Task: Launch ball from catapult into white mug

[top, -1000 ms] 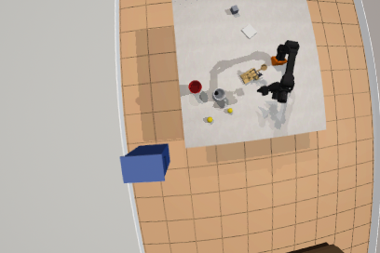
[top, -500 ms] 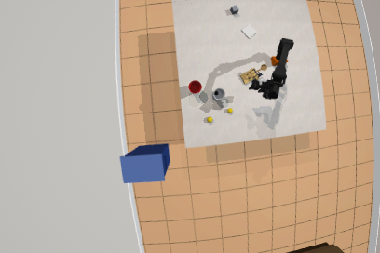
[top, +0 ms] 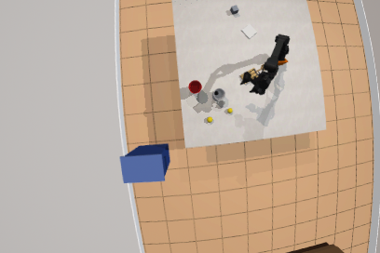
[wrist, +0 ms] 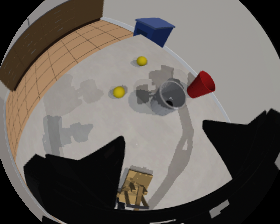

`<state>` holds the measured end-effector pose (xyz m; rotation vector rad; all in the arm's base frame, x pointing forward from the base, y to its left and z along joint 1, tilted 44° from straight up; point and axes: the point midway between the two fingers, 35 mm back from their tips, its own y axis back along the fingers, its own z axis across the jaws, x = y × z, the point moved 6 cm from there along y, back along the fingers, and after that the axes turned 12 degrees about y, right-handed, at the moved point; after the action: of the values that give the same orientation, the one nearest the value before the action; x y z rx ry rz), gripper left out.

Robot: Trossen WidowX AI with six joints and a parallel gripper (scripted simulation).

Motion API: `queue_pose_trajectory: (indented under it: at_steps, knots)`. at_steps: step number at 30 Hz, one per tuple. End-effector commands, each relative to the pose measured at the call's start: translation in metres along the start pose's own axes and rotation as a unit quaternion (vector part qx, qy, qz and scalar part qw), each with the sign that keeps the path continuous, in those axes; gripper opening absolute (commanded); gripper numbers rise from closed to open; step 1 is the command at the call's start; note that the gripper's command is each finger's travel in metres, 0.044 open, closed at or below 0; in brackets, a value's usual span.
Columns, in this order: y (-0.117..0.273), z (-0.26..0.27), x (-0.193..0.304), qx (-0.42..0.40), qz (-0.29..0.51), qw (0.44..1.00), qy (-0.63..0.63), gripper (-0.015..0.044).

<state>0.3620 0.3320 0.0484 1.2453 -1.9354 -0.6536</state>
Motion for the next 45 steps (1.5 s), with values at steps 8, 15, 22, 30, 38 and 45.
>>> queue_pose_trajectory:
  at_steps: [8, 15, 22, 30, 38, 45]
  knots:
    - [0.001, -0.053, 0.031, 0.044, -0.071, 0.983, -0.161, 0.0440]
    - [0.001, -0.063, 0.040, 0.055, -0.085, 0.976, -0.195, 0.0440]
    - [0.001, -0.063, 0.040, 0.055, -0.085, 0.976, -0.195, 0.0440]
    - [0.001, -0.063, 0.040, 0.055, -0.085, 0.976, -0.195, 0.0440]
    - [0.001, -0.063, 0.041, 0.057, -0.082, 0.976, -0.192, 0.0440]
    - [0.001, -0.063, 0.041, 0.057, -0.082, 0.976, -0.192, 0.0440]
